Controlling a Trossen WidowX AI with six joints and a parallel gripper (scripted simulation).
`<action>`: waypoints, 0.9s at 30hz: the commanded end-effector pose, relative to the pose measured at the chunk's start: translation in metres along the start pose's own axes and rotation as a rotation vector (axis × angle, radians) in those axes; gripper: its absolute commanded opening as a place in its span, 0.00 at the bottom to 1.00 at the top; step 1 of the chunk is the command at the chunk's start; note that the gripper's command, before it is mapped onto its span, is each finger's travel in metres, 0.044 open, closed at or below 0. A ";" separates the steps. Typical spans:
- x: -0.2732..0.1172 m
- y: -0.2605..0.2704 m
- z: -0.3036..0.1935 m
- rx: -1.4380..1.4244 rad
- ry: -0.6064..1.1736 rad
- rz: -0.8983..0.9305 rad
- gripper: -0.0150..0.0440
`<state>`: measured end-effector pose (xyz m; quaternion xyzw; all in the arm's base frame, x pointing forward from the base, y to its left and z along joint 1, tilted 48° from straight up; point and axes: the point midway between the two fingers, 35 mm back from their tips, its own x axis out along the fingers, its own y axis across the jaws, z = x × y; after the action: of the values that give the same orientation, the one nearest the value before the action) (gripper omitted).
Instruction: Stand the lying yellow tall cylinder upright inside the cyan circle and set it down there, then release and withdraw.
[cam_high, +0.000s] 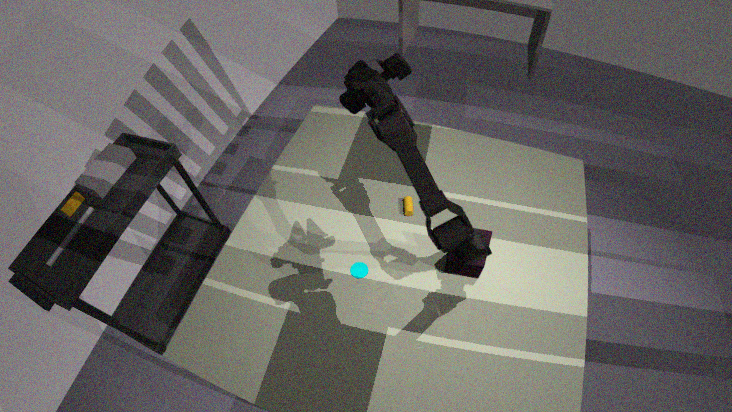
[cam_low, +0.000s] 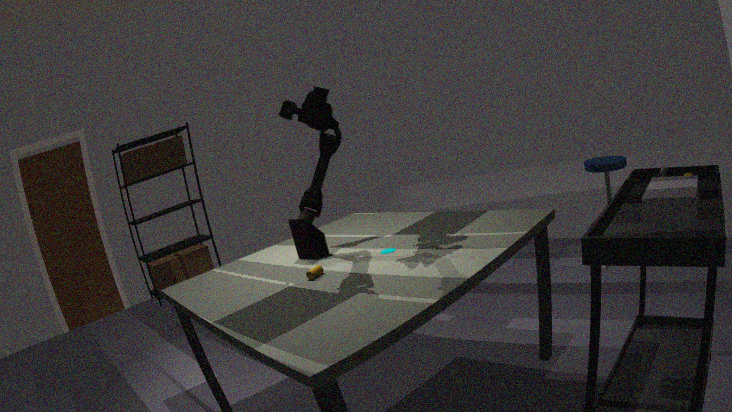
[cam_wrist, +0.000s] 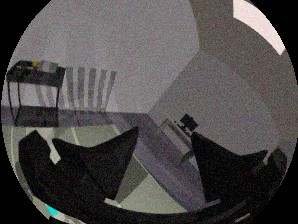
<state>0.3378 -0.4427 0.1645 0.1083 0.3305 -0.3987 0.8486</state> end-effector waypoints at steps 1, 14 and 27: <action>0.025 0.020 -0.053 0.043 0.165 0.080 0.78; 0.051 0.075 -0.220 0.246 0.728 0.262 0.78; 0.008 0.121 -0.356 0.515 1.317 0.311 0.78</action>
<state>0.2755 -0.2376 -0.1083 0.5311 0.6293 -0.2039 0.5295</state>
